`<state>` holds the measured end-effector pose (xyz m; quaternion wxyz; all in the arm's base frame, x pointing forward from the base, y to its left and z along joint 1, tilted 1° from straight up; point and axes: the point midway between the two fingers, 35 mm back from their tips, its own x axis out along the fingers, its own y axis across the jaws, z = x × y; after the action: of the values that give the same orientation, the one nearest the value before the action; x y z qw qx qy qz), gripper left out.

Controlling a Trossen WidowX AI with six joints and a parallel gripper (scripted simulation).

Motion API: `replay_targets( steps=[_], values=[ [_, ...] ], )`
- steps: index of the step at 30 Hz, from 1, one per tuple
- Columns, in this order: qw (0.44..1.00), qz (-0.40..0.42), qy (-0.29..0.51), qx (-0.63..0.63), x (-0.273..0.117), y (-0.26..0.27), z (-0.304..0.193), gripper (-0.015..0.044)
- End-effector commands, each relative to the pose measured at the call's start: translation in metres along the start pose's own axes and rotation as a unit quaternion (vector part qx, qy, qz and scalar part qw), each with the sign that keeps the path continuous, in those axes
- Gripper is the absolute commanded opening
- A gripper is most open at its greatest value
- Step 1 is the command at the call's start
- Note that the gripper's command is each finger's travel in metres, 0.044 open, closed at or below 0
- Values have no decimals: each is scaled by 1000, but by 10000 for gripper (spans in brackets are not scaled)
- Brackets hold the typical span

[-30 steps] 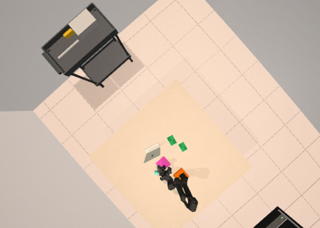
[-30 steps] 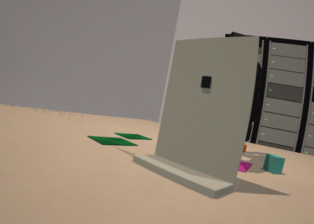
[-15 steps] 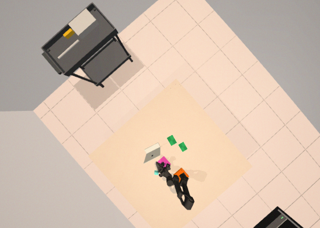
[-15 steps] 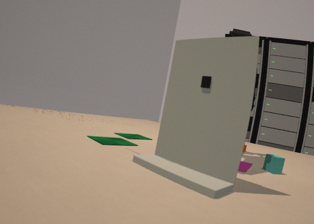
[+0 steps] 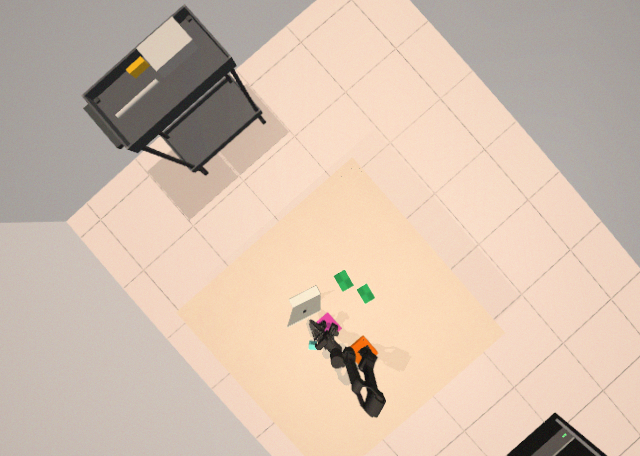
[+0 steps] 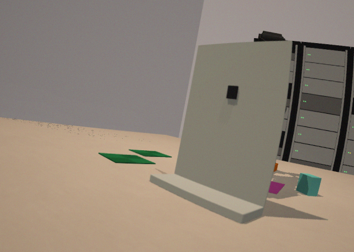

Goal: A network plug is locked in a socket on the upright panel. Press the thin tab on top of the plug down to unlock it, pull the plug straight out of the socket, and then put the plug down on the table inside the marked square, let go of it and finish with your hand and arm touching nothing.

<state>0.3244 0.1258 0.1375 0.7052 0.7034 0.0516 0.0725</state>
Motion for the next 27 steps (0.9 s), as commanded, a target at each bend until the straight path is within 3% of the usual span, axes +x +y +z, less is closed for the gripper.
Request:
replay_targets(
  steps=[1,20,23,27],
  values=[
    [1000,-2,2,-2,6,-1,1,156],
    [1000,0,2,-2,33,-1,10,156],
    [1000,0,2,-2,33,-1,10,77],
    [1000,0,2,-2,33,-1,10,51]
  ],
)
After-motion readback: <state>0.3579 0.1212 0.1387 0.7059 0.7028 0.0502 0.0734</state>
